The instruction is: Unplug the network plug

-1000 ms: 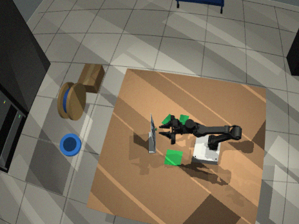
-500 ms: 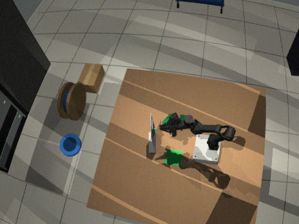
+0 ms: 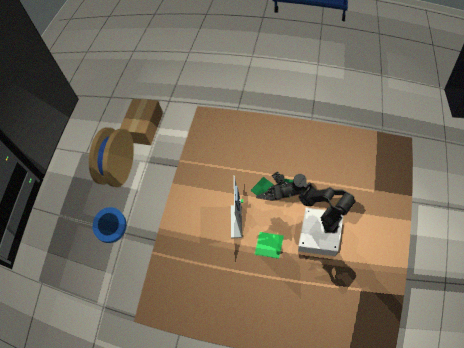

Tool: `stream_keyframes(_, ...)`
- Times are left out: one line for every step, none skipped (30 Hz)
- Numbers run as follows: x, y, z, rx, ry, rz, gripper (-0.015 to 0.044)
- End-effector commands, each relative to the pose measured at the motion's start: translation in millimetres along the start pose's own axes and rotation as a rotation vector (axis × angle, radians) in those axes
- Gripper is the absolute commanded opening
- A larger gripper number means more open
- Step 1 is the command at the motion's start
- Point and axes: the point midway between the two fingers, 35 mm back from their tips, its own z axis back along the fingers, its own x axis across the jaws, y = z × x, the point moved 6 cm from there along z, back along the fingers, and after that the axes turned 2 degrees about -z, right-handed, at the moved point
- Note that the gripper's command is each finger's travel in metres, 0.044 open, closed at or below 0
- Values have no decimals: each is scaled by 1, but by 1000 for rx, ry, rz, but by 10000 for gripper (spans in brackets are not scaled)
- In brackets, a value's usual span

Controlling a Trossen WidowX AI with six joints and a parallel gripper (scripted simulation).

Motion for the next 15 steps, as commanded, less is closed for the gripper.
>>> stream_keyframes(-17,3,17,33,8,-157,156)
stream_keyframes(-20,4,20,39,9,-188,156)
stream_keyframes(-22,5,24,46,10,-219,156)
stream_keyframes(-25,5,28,52,11,-251,156)
stream_keyframes(-27,6,32,59,12,-282,156)
stream_keyframes(-29,7,35,65,14,-314,156)
stream_keyframes(-31,9,39,72,16,-345,156)
stream_keyframes(-33,10,43,78,18,-376,156)
stream_keyframes(-35,11,46,83,20,-401,156)
stream_keyframes(-36,12,48,87,22,-416,156)
stream_keyframes(-36,12,49,88,22,-421,156)
stream_keyframes(-36,12,49,88,22,-421,156)
stream_keyframes(-36,12,49,88,22,-421,156)
stream_keyframes(-36,12,49,88,22,-421,156)
stream_keyframes(-36,12,49,88,22,-421,156)
